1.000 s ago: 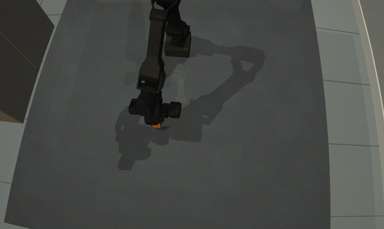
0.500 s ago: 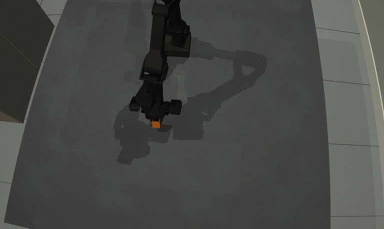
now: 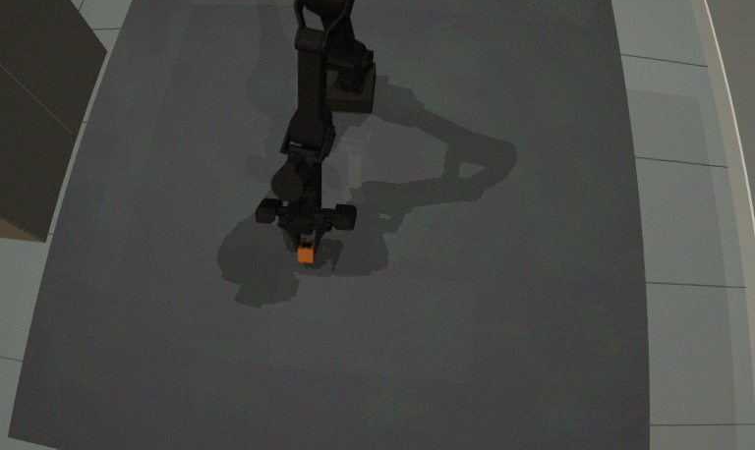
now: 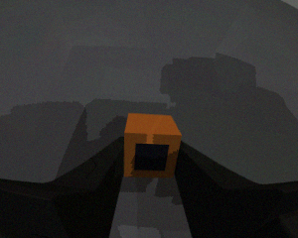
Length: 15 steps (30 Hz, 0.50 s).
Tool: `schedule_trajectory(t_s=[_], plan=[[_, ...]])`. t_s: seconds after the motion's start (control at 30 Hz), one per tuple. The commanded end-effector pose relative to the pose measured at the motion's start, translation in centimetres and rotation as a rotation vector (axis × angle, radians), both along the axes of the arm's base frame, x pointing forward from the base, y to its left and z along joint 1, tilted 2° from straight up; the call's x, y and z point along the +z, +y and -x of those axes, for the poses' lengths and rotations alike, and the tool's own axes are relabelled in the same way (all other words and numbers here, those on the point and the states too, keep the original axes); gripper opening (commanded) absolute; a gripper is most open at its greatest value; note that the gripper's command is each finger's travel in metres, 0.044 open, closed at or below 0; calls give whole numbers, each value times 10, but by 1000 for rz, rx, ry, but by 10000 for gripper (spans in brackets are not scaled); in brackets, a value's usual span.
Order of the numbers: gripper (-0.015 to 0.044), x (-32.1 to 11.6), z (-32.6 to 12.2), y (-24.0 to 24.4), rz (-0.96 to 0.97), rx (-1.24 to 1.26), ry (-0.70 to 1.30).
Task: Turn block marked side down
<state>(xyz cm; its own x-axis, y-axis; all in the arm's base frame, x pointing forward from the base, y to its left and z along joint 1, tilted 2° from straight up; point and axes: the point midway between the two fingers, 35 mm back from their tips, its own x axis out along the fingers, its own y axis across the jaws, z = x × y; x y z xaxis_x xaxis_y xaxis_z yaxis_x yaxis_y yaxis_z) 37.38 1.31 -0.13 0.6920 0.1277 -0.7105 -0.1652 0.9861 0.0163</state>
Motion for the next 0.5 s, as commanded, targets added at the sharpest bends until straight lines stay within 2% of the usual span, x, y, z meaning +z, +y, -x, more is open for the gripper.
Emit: schedule_trajectory(t_s=[0.0,0.47], plan=[[0,-7,3,1,-15,-2,-36],[0,-9,13,1,-47,-1,-233]])
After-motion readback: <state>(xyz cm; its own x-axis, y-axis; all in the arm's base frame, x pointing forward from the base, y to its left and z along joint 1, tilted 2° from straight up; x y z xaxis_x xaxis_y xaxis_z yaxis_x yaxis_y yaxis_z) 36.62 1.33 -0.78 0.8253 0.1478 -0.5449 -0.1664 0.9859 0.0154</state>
